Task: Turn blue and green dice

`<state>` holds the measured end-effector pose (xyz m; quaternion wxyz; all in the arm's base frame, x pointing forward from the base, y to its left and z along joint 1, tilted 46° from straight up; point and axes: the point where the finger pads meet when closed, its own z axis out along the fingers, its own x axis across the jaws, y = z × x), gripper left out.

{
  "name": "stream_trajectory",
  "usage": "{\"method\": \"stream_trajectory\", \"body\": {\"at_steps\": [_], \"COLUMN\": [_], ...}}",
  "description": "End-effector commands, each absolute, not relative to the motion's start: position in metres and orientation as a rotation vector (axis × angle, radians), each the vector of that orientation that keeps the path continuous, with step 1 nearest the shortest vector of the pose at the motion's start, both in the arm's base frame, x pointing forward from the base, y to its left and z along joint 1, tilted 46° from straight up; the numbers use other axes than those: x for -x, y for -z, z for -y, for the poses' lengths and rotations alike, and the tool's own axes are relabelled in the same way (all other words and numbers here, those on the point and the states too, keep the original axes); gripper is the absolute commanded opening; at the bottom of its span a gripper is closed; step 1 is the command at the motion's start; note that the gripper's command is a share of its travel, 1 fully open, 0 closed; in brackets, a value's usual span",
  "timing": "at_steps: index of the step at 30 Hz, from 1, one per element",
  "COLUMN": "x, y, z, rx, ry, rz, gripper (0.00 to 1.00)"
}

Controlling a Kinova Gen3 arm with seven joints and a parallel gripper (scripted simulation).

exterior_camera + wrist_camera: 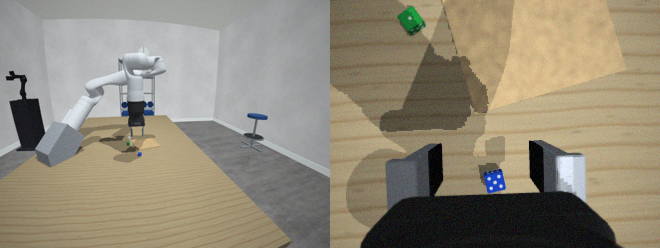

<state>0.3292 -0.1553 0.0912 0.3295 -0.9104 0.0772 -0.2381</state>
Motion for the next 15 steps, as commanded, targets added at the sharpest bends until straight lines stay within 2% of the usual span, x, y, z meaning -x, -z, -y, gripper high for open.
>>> {"method": "stream_trajectory", "body": {"at_steps": [1, 15], "x": [-0.3296, -0.3363], "y": [-0.0887, -0.0812], "z": [0.1541, 0.1556], "rx": [2.362, 2.192], "ry": [0.579, 0.356], "rz": [-0.293, -0.816], "gripper": [1.0, 1.0]}}
